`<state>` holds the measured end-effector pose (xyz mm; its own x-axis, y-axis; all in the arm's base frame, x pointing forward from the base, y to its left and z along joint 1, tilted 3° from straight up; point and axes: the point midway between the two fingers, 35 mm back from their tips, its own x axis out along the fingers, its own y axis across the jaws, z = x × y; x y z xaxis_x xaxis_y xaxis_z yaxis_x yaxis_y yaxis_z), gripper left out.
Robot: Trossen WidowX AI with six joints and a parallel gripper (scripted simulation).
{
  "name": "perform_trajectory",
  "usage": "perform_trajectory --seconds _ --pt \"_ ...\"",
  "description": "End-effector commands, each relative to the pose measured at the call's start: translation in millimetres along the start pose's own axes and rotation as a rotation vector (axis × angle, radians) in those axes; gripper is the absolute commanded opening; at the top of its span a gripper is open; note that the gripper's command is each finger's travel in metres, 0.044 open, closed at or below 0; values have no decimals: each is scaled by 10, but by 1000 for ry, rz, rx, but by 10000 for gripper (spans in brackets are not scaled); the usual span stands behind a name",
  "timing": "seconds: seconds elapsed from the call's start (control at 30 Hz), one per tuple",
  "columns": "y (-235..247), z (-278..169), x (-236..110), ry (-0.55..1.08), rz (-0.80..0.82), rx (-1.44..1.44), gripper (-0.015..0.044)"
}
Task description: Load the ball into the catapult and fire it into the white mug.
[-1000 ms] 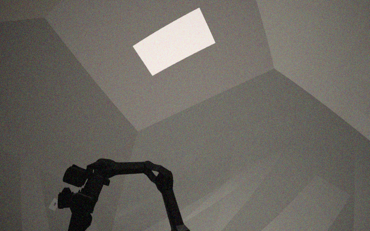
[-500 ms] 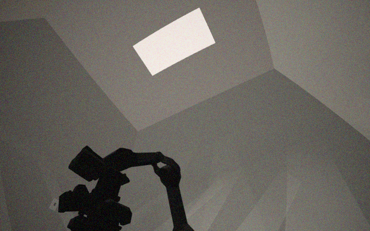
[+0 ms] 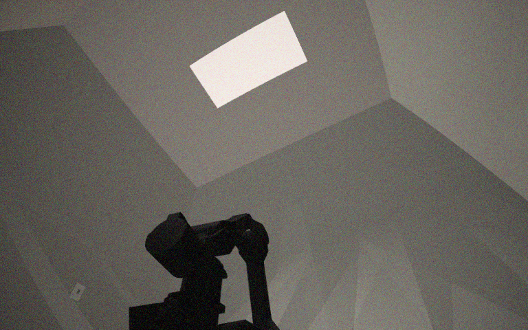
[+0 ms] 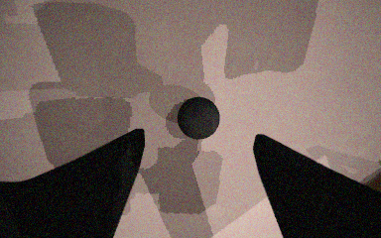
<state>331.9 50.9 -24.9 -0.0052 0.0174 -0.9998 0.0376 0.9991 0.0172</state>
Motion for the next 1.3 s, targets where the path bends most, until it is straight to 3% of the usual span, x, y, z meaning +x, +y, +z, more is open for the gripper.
perform_trajectory --seconds 0.0,0.93,1.13,1.27 --pt "0 -50 91 17 -1 2 300" --pt "-7 -59 480 17 -1 2 300" --pt "-7 -59 480 17 -1 2 142" --pt "-7 -59 480 17 -1 2 116"
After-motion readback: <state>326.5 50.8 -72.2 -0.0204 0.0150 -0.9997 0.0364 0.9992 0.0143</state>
